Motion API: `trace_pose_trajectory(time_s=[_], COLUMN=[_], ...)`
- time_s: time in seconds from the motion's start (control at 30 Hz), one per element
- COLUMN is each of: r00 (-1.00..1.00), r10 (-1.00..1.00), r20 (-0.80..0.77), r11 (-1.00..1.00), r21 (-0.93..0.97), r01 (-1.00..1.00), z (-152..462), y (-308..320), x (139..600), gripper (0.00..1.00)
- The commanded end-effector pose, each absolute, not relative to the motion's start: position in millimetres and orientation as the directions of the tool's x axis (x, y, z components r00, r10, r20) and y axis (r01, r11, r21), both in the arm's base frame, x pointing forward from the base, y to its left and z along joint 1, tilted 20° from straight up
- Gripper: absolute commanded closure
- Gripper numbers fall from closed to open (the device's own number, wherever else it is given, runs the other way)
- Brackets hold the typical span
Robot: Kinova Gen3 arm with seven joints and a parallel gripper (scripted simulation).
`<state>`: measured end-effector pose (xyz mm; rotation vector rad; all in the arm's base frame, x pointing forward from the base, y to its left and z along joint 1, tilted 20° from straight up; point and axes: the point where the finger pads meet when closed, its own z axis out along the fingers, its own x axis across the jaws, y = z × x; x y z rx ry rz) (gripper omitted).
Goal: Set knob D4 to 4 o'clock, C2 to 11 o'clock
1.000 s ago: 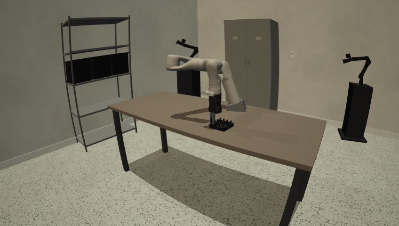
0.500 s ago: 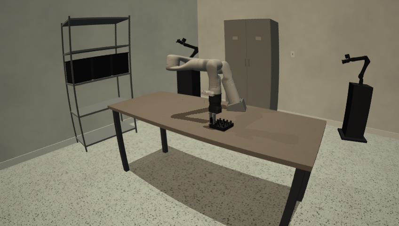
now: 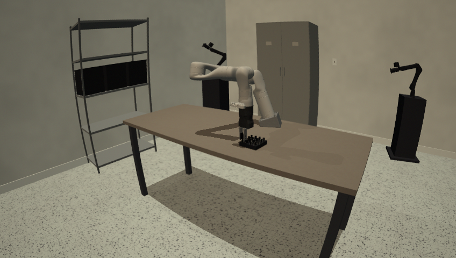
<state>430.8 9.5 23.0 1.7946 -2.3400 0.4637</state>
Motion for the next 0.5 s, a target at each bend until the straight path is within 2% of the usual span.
trace_pose_trajectory(time_s=[0.0,0.47], r00=[-0.270,-0.270], r10=[-0.913,-0.913], r20=[0.306,0.306], r11=[0.232,0.232], r21=[-0.156,-0.156], r01=[-0.960,-0.960], z=[30.9,54.0], y=[12.1,20.4], x=[432.6,430.8], gripper=[0.54,0.54])
